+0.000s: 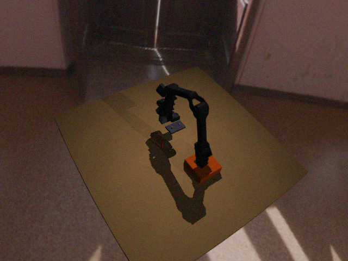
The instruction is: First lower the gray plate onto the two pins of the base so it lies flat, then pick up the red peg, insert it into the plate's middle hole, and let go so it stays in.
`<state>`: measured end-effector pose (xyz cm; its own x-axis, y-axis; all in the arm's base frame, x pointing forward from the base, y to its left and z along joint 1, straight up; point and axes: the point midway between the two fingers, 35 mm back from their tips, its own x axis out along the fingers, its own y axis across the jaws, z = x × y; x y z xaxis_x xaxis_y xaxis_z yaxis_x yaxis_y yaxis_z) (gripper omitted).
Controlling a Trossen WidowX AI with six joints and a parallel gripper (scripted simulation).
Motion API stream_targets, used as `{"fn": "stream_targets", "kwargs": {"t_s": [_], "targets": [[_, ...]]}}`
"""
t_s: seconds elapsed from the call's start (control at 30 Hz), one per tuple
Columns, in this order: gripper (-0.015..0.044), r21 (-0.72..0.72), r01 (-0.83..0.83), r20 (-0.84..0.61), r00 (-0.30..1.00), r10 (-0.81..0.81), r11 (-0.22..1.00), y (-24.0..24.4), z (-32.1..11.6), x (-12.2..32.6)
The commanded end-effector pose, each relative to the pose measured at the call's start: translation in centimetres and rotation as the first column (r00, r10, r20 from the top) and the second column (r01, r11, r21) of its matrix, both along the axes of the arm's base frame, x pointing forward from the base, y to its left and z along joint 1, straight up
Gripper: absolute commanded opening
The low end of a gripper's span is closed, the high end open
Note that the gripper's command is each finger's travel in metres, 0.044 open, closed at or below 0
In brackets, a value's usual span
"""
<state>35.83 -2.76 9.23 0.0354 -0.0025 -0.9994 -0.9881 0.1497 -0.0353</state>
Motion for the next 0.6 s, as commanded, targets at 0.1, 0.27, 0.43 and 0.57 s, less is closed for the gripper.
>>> {"fn": "stream_targets", "kwargs": {"t_s": [0.1,0.27,0.43,0.57], "targets": [[0.0000,-0.001,-0.009,-0.004,1.000,0.009,1.000,-1.7,-1.2,-0.3],[0.0000,-0.002,-0.014,-0.004,1.000,0.014,1.000,-3.1,-2.0,-0.6],[0.0000,-0.003,-0.019,-0.005,1.000,0.019,1.000,-4.4,-2.8,-1.0],[0.0000,-0.004,-0.024,-0.005,1.000,0.024,1.000,-5.5,-3.4,-1.4]]}}
